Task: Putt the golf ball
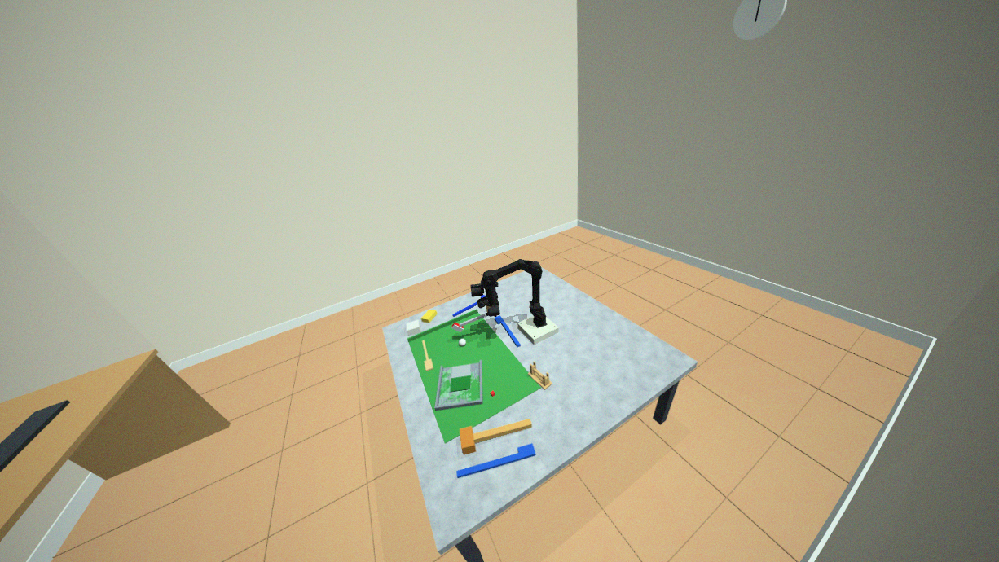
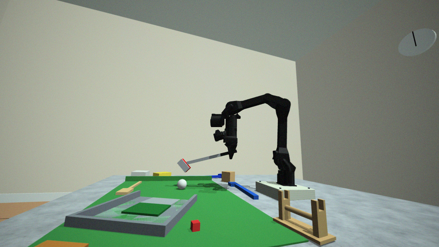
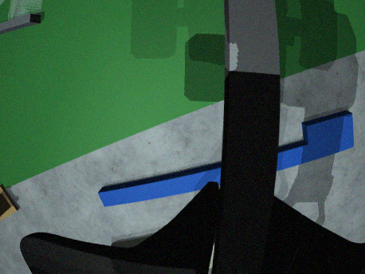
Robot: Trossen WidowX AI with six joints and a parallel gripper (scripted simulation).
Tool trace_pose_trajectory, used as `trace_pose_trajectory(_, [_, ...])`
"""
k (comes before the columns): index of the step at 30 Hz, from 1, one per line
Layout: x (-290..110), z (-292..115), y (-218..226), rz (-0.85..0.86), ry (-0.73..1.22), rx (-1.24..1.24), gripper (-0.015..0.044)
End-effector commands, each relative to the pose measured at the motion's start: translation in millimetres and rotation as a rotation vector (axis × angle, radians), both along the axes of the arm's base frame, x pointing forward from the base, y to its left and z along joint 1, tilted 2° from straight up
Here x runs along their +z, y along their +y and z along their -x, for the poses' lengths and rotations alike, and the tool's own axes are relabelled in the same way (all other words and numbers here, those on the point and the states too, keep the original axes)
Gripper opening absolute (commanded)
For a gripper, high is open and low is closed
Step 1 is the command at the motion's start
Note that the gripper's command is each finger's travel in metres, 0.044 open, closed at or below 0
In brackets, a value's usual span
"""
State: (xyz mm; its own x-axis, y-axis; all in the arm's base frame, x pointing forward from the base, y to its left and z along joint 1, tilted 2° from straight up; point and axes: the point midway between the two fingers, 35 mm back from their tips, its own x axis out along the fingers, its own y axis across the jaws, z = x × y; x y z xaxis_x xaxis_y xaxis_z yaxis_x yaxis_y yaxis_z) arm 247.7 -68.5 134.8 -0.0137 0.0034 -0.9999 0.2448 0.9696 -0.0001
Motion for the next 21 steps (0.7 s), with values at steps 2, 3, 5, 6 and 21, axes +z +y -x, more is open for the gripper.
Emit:
trace_pose_trajectory(2, [-10.7,-0.8,-2.3,0.008,-0.003,-0.012,0.0000])
trace_pose_trajectory(3, [-14.8,-0.9,-2.3,0.008,-0.003,-0.012,0.0000])
trace_pose_trajectory(5, [-23.2,-0.8,-2.3,0.008,-0.003,-0.012,0.0000])
trace_pose_trajectory(6, [-27.4,-0.6,-2.2,0.008,-0.003,-0.012,0.0000])
trace_pose_trajectory(21, [-49.4,-0.2,-2.1,0.008,-0.003,-0.012,0.0000])
